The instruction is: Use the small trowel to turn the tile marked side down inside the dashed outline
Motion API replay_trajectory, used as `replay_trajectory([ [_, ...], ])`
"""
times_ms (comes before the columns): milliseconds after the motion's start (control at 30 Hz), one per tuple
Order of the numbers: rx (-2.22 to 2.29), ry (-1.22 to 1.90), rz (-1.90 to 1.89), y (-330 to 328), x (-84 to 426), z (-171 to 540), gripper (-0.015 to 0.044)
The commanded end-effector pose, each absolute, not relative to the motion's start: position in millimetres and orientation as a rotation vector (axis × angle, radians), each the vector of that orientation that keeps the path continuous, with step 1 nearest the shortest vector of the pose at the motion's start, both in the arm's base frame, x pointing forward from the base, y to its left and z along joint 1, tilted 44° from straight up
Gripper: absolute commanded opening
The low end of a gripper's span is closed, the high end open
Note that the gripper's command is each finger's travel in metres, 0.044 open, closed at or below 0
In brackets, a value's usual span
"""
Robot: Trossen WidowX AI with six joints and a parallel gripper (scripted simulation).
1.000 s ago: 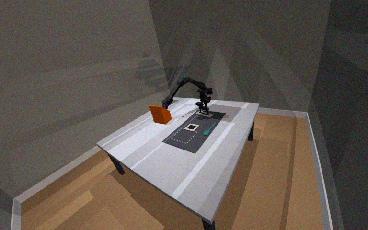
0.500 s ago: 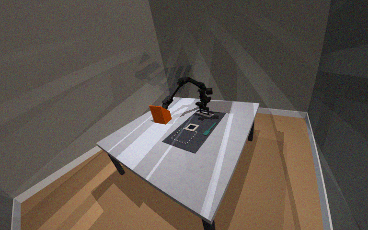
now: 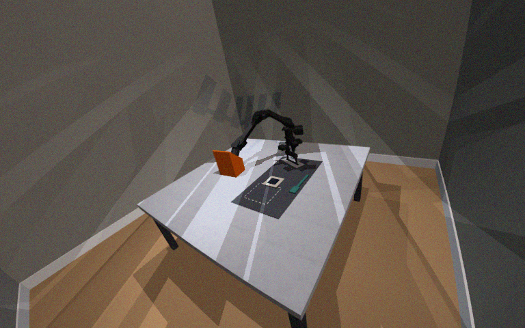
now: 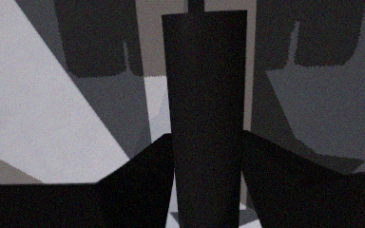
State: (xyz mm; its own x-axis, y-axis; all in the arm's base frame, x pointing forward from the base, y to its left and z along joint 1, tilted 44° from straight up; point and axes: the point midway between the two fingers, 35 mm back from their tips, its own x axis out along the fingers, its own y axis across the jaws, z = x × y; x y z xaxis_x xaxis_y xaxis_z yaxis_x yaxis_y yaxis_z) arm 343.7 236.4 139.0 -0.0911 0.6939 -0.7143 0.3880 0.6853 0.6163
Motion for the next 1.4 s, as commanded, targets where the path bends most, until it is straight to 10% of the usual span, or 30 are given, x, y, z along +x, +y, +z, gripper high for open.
replay_trajectory([
  [0, 0.956, 1.744, 0.232, 236.9, 343.1, 138.8, 0.013],
  [1200, 1.567, 1.856, -0.597, 236.9, 343.2, 138.7, 0.013],
  [1367, 1.567, 1.856, -0.597, 236.9, 343.2, 138.7, 0.0261],
])
